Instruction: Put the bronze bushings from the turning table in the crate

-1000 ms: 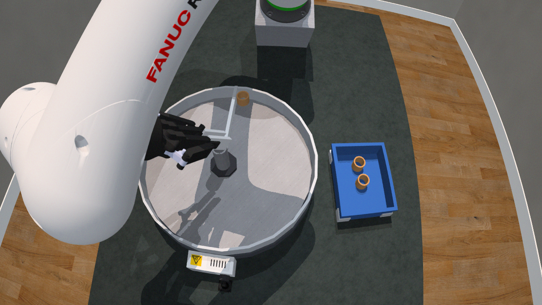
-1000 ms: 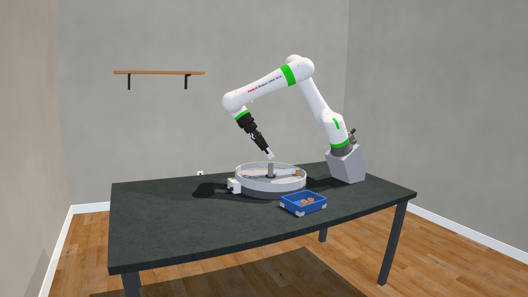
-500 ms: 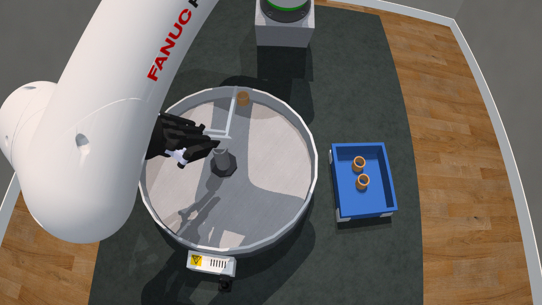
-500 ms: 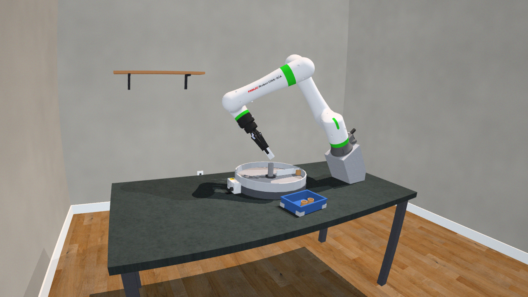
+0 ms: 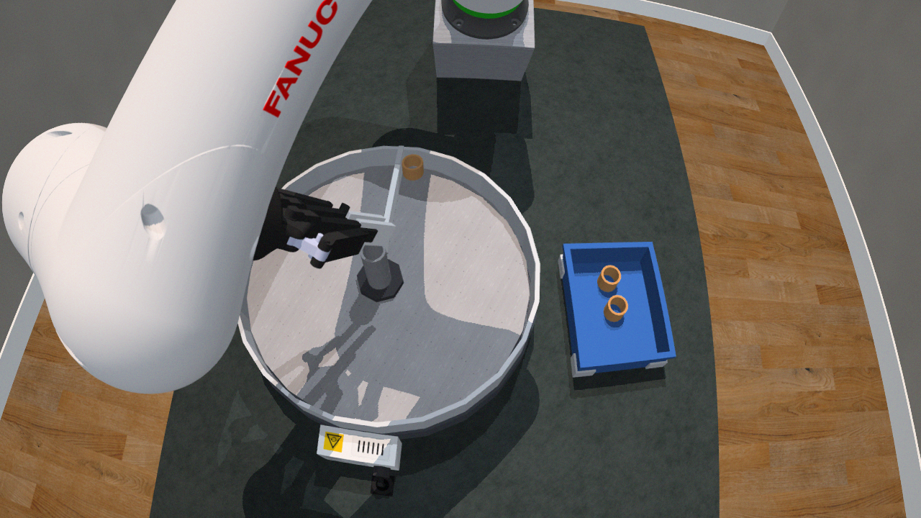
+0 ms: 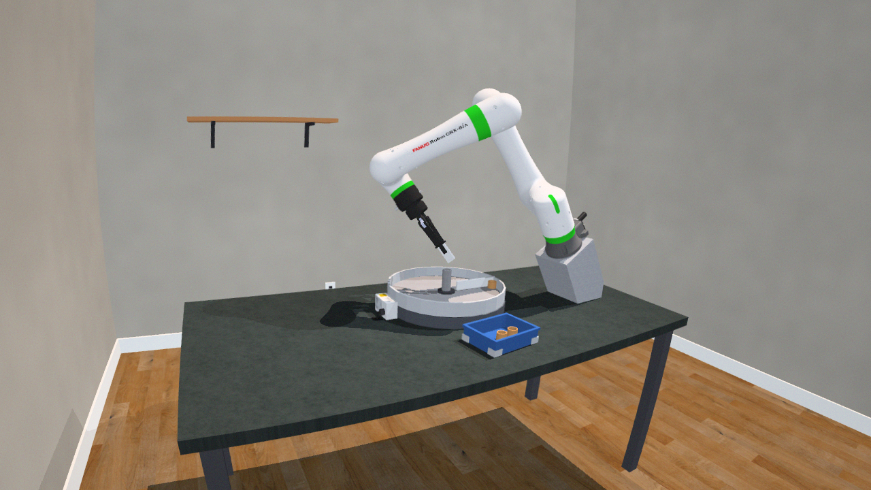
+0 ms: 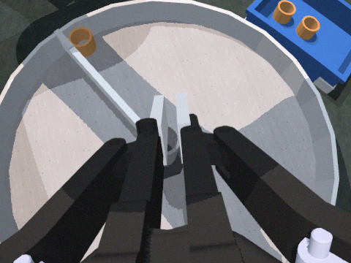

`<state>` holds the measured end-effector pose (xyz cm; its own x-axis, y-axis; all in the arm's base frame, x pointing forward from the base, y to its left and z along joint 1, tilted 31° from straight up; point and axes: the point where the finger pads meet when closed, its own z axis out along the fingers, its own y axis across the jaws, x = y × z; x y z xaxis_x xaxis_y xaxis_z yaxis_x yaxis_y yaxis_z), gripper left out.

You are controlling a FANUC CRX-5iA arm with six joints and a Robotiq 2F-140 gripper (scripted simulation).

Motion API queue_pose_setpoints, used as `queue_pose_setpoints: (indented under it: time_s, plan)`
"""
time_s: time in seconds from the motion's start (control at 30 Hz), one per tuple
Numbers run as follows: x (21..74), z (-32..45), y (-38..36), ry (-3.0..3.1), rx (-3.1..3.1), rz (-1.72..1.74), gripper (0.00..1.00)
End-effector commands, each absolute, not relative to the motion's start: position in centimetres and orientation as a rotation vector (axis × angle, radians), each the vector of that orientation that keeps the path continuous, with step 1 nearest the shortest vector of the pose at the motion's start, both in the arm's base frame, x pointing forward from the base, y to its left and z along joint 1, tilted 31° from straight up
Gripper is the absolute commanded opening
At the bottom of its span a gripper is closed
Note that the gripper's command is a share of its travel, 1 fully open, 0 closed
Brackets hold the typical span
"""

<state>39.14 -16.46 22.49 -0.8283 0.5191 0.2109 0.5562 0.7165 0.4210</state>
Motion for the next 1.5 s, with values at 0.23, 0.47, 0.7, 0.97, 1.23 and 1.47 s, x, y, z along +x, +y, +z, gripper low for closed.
queue_pose_setpoints:
  time_s: [0.23,0.47,0.7,0.97,1.23,1.47]
  plan:
    - [37.8,21.7,-16.1,-3.000,-0.545,-0.755,0.06]
    - [36.9,21.1,-15.9,-3.087,-0.292,-0.762,0.06]
    - [35.4,20.2,-15.5,-3.184,0.141,-0.762,0.06]
    - [33.5,19.0,-15.0,-3.218,0.725,-0.738,0.06]
    - [32.0,18.1,-14.6,-3.167,1.193,-0.700,0.06]
    - [30.3,17.1,-14.1,-3.018,1.731,-0.634,0.06]
